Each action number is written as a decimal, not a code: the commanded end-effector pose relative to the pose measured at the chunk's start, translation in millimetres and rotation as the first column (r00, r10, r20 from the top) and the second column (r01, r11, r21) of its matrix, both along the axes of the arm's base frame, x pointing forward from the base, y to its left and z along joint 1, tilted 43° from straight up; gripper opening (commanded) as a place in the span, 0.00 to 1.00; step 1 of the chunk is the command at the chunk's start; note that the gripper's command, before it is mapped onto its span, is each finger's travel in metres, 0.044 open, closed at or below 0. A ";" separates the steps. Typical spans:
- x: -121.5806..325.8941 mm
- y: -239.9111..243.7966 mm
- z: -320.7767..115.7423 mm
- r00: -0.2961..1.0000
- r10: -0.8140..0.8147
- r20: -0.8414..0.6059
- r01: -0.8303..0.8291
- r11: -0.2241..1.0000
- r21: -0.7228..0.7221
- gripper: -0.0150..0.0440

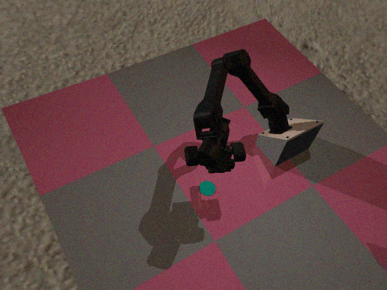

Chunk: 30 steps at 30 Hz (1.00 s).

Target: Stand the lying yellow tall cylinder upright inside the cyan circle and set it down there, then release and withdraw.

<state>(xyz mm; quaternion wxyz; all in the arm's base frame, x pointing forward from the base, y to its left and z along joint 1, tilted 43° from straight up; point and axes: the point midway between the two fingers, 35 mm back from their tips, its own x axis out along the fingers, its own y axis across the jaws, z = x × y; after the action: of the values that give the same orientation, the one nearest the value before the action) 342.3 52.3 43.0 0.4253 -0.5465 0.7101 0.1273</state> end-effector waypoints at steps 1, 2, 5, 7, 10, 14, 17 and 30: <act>-1.0 -1.1 -1.8 1.000 -0.004 -0.008 0.004 1.000 0.025 0.43; -1.4 -1.5 -2.4 1.000 -0.006 -0.010 0.006 0.999 0.032 0.43; -2.4 -2.7 -4.1 1.000 -0.012 -0.014 0.013 0.998 0.054 0.43; -3.0 -3.4 -5.3 1.000 -0.017 -0.017 0.018 0.998 0.068 0.43; -4.0 -4.5 -7.0 1.000 -0.022 -0.021 0.024 0.996 0.090 0.43; -5.2 -5.8 -9.1 0.999 -0.029 -0.026 0.032 0.992 0.119 0.43; -6.0 -6.7 -10.7 0.999 -0.034 -0.029 0.038 0.989 0.141 0.43; -9.2 -10.1 -17.0 0.998 -0.050 -0.040 0.058 0.970 0.235 0.43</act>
<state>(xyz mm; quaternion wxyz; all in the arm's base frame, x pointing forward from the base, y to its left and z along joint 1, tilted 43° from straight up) 333.9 42.4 25.8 0.4723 -0.4760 0.7143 0.2001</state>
